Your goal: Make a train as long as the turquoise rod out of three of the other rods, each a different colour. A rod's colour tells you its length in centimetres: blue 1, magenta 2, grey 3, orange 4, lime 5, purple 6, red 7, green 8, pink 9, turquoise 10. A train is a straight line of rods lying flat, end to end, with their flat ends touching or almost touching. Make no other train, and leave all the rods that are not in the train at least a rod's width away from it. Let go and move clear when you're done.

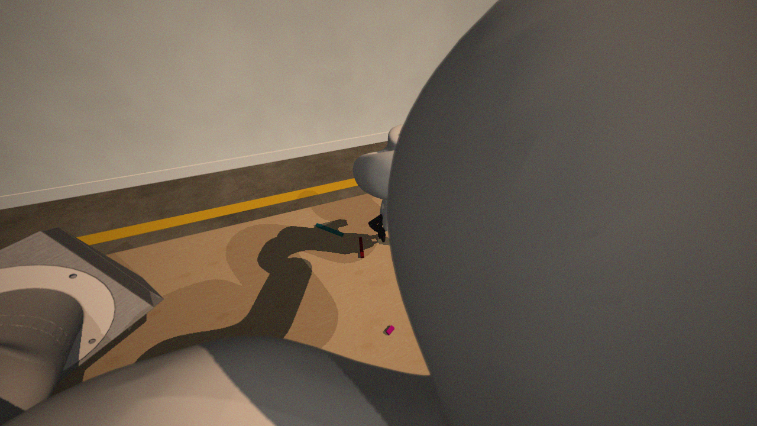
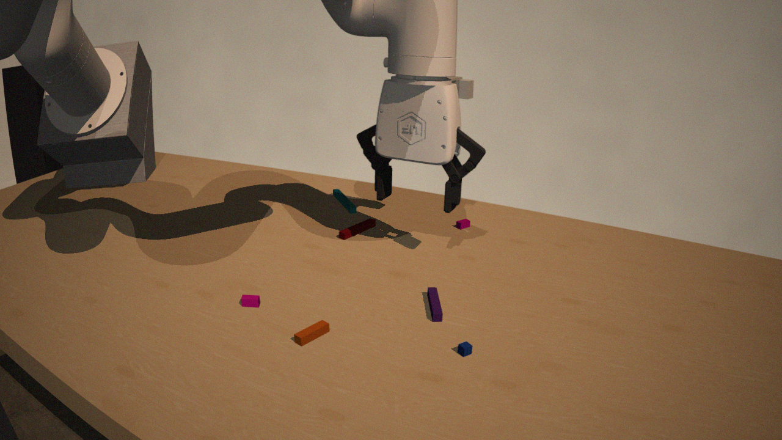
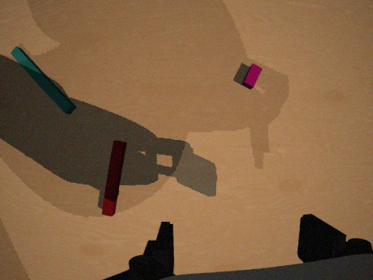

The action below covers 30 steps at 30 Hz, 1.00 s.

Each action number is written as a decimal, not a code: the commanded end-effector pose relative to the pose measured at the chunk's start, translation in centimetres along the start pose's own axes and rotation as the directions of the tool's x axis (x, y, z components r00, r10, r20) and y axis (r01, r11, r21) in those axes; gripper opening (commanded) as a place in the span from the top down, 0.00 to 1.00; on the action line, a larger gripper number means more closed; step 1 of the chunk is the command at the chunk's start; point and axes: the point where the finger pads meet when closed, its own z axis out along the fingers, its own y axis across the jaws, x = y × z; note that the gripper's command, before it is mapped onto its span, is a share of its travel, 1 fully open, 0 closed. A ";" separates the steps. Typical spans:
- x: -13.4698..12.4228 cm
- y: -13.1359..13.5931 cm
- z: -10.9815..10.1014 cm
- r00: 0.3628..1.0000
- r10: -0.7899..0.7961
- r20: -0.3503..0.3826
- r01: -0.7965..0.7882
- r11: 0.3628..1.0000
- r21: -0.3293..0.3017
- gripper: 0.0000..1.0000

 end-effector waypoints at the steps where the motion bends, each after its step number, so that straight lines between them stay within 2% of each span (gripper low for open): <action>1: 0.0 0.1 -0.1 1.000 0.000 -0.001 0.000 1.000 -0.001 0.00; 30: 0.0 0.0 -0.1 1.000 -0.011 -0.001 0.011 1.000 -0.001 0.00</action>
